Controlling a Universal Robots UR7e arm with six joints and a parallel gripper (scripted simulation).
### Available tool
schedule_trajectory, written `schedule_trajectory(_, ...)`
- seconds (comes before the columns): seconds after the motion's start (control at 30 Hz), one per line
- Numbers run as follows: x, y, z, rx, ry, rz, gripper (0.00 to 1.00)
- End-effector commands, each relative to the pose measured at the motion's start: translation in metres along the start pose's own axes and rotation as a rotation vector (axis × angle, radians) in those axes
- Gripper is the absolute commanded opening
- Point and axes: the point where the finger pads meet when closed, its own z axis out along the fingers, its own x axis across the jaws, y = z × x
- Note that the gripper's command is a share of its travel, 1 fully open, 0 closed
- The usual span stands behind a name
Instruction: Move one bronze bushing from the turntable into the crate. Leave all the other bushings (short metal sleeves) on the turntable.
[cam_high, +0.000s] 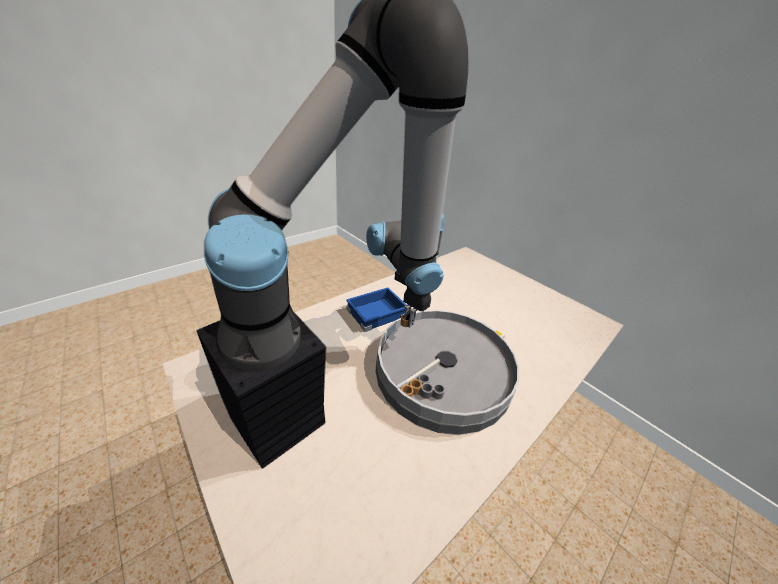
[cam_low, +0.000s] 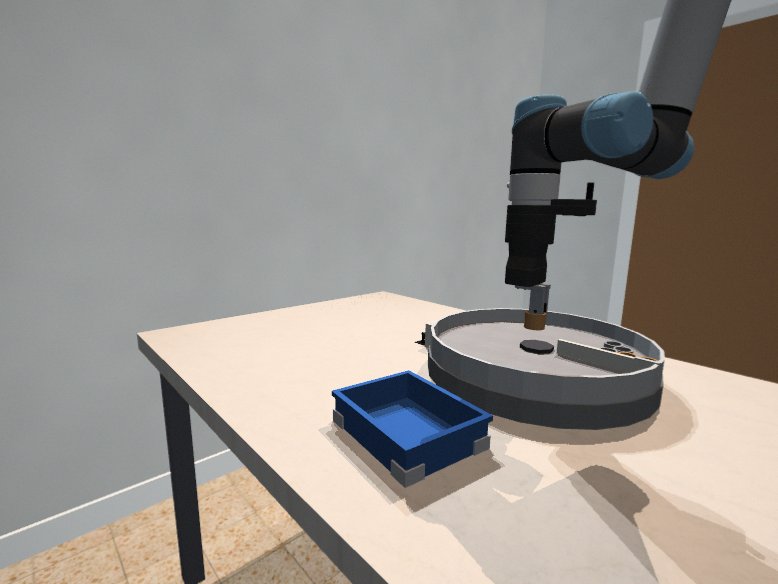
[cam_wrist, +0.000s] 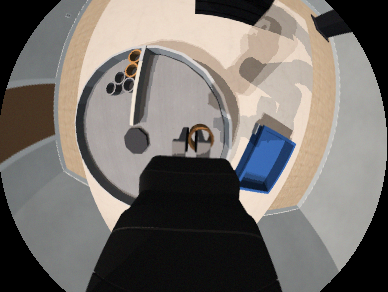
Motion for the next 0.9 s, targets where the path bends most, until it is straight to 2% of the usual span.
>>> schedule_trajectory(0.0, 0.000, 0.001, 0.000, -0.001, -0.001, 0.000, 0.00)
schedule_trajectory(0.03, 0.000, 0.001, 0.000, -0.001, -0.001, 0.000, 0.00)
schedule_trajectory(0.2, 0.043, 0.035, 0.000, -0.001, -0.001, 0.000, 0.00)
schedule_trajectory(0.6, 0.043, 0.035, 0.000, -0.001, -0.001, 0.000, 0.00)
schedule_trajectory(0.77, 0.085, 0.070, -0.001, -0.001, 0.000, 0.000, 0.00)
schedule_trajectory(0.87, 0.085, 0.070, -0.001, -0.001, 0.000, 0.000, 0.00)
